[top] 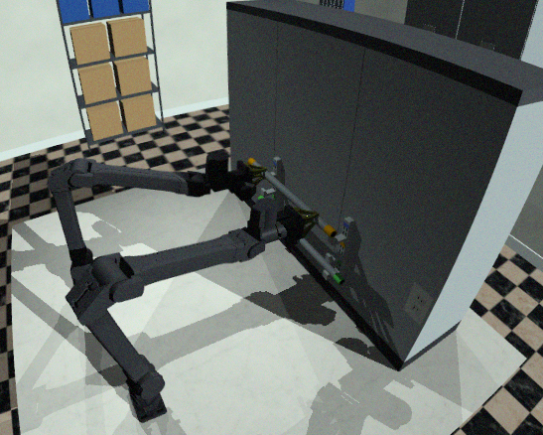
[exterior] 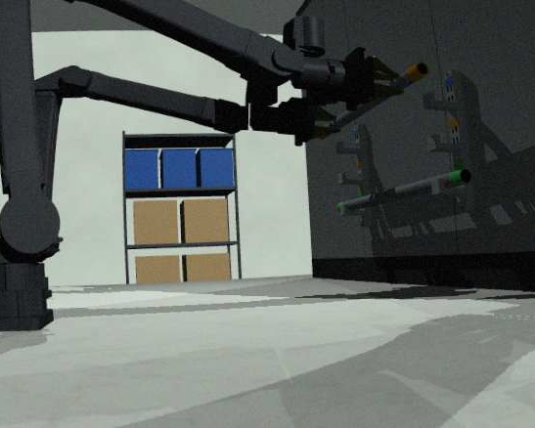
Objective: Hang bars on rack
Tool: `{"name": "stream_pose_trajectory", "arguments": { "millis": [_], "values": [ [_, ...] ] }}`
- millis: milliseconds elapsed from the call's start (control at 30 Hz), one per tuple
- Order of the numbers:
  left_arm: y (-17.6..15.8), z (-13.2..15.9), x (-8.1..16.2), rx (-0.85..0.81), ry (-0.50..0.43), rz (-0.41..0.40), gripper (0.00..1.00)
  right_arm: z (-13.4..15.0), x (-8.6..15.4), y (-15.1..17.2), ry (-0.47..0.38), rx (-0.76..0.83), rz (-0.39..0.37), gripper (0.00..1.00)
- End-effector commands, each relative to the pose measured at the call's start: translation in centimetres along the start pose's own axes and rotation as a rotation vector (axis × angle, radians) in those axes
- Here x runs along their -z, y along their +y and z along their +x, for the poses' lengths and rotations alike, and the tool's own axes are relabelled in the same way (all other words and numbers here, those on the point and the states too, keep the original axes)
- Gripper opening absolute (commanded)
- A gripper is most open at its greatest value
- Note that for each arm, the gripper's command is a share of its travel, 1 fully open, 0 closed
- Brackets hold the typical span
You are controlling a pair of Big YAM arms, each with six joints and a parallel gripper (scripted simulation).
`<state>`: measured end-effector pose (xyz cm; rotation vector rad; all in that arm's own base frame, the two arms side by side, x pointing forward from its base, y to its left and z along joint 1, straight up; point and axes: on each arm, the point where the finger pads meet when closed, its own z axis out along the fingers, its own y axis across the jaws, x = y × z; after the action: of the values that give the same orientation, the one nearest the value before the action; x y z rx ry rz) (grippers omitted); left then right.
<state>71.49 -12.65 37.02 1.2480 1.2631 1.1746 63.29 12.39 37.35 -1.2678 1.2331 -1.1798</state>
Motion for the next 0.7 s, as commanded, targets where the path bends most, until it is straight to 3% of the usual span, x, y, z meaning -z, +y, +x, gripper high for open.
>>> {"name": "stream_pose_trajectory", "arguments": {
  "millis": [0, 667],
  "values": [
    [5.03, -0.16, 1.45, 0.015, -0.001, -0.1, 0.0, 1.05, 1.46, -5.46, 0.014, -0.029, 0.115, 0.0],
    [4.39, -0.42, 1.65, 0.015, -0.001, -0.1, 0.0, 1.3, 1.88, -4.57, 0.014, -0.029, 0.115, 0.0]
  ]
}}
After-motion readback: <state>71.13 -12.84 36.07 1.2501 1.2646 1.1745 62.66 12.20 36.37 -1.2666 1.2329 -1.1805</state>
